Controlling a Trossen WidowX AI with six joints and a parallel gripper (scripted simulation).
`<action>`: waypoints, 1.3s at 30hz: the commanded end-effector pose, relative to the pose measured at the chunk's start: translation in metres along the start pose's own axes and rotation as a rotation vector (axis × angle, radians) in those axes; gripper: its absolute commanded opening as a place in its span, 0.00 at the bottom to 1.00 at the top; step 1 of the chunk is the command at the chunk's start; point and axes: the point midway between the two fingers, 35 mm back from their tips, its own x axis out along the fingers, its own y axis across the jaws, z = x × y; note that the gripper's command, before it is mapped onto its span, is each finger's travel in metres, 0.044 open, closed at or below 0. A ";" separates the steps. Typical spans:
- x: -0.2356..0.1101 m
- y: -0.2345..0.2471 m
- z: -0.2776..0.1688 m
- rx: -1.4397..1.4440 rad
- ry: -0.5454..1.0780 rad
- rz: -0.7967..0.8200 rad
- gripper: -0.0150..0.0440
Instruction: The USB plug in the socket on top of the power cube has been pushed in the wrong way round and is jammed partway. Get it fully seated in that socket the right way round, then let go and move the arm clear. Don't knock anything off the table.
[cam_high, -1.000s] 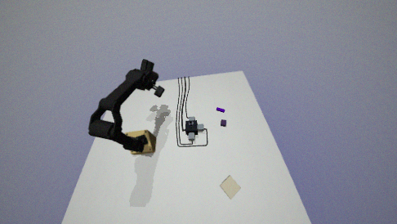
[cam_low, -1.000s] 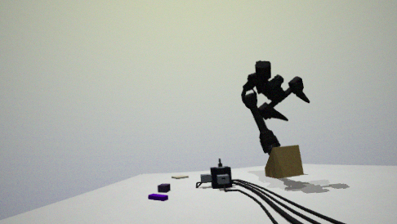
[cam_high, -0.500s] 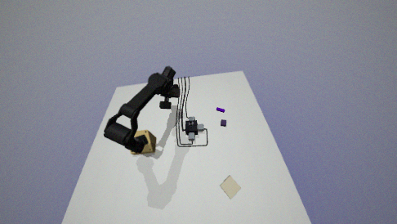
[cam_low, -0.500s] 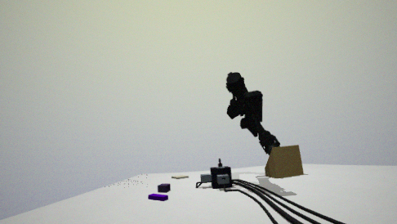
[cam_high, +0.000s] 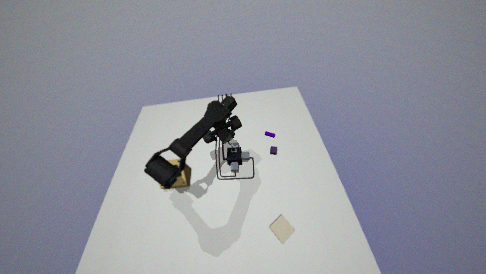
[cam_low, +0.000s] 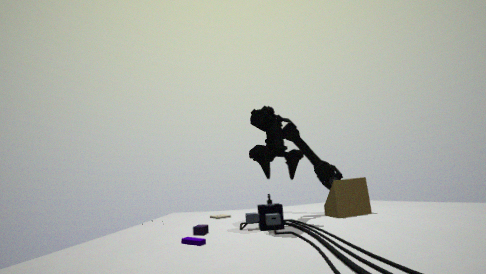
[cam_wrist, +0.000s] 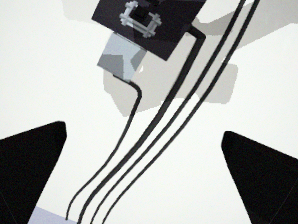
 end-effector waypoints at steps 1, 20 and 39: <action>0.014 0.015 0.058 0.483 -0.158 -0.023 1.00; 0.017 0.011 0.060 0.483 -0.159 -0.023 1.00; 0.036 0.010 0.063 0.484 -0.159 -0.023 1.00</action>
